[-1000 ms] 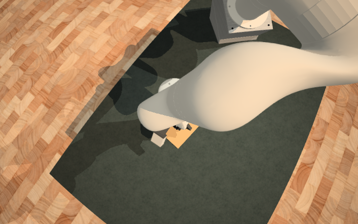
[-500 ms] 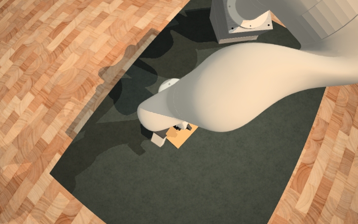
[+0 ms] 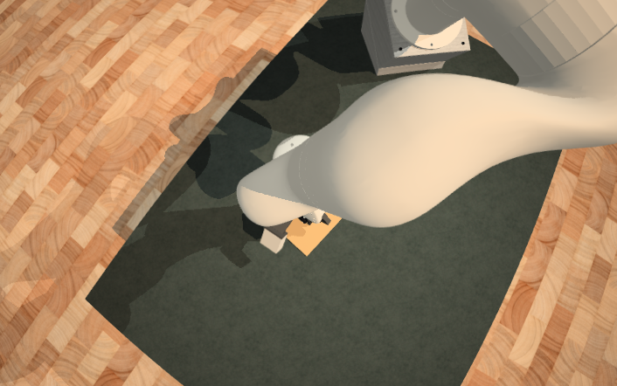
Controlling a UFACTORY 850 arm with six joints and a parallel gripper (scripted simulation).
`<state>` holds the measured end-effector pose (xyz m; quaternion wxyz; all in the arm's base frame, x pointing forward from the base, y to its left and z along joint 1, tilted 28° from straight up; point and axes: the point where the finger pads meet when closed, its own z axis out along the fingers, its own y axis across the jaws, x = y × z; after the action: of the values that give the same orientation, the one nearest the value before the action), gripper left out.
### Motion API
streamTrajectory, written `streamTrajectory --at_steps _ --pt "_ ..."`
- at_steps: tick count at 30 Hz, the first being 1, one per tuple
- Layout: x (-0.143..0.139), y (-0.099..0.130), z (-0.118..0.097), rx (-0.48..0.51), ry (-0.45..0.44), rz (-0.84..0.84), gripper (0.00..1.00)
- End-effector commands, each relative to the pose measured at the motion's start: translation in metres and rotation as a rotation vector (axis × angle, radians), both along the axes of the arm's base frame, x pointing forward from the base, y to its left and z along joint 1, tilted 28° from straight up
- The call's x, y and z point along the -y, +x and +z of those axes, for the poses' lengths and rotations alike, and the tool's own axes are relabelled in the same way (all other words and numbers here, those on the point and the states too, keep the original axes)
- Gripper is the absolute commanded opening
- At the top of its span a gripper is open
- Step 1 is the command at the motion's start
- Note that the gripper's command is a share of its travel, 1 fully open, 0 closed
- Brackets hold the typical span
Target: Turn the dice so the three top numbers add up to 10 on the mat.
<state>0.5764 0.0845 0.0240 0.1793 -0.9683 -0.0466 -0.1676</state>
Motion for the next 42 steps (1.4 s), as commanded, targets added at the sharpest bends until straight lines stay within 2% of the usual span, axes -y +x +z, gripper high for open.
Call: streamTrajectory --at_steps 1,12,13,15,16,20,21,26,27,42 --pt "0.0002 0.0006 0.0006 0.001 0.000 0.000 0.27" --pt "0.0002 0.0006 0.0006 0.001 0.000 0.000 0.27" --pt "0.0002 0.0006 0.0006 0.001 0.000 0.000 0.31" --pt "0.0002 0.0006 0.0006 0.001 0.000 0.000 0.31" --pt "0.0002 0.0006 0.0006 0.001 0.000 0.000 0.35" --pt "0.0002 0.0006 0.0006 0.001 0.000 0.000 0.35" --pt "0.0002 0.0006 0.0006 0.001 0.000 0.000 0.39" --pt "0.0002 0.0006 0.0006 0.001 0.000 0.000 0.43" --pt "0.0002 0.0006 0.0006 0.001 0.000 0.000 0.47" --pt "0.0017 -0.0006 0.0041 0.001 0.000 0.000 0.47"
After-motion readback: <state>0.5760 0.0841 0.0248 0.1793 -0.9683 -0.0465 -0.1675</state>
